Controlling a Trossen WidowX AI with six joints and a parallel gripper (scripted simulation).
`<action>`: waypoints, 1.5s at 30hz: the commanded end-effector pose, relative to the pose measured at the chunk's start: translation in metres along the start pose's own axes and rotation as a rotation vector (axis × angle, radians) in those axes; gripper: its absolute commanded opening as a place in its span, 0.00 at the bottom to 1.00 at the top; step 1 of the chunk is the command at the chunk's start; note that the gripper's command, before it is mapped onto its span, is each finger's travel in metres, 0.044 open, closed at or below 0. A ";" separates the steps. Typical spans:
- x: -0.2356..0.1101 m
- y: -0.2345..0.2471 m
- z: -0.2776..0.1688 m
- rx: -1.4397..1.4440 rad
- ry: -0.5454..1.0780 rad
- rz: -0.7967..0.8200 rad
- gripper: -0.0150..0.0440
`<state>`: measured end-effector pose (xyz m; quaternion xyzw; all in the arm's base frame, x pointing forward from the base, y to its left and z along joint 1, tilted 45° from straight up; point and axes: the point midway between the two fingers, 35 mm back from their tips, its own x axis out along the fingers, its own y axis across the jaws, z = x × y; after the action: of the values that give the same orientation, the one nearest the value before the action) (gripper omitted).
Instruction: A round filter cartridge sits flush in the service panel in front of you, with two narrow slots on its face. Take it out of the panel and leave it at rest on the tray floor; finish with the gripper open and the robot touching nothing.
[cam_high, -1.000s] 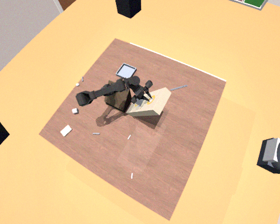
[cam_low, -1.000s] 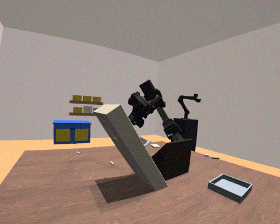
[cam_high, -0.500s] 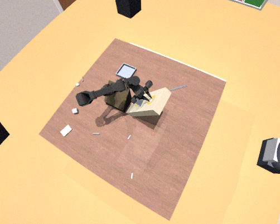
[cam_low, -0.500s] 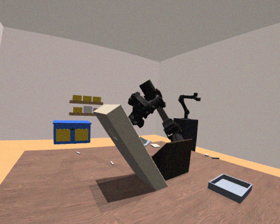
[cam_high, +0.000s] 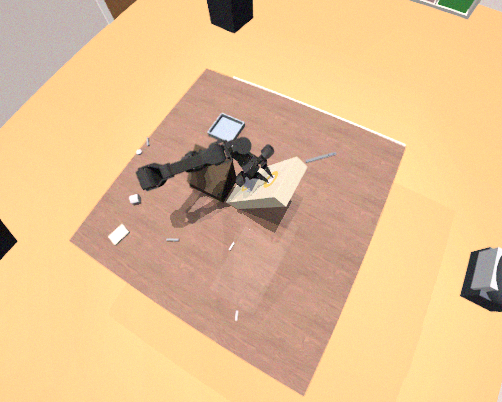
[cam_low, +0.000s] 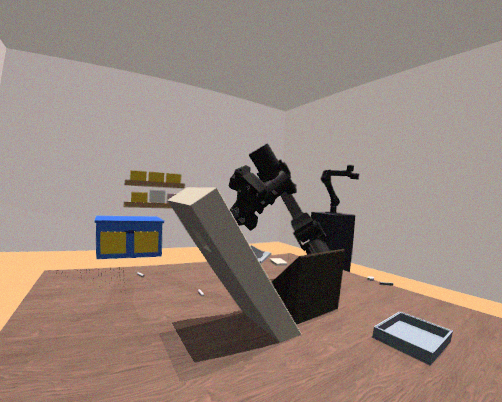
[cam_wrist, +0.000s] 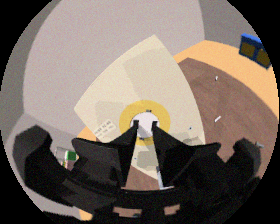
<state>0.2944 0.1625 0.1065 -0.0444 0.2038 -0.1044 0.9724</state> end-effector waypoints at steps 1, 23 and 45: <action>0.000 0.000 -0.001 -0.006 0.003 0.002 0.44; 0.000 0.001 0.000 -0.006 0.003 0.002 0.44; 0.010 0.001 0.000 -0.005 0.002 0.002 0.44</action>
<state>0.3015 0.1615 0.1044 -0.0451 0.2040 -0.1040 0.9724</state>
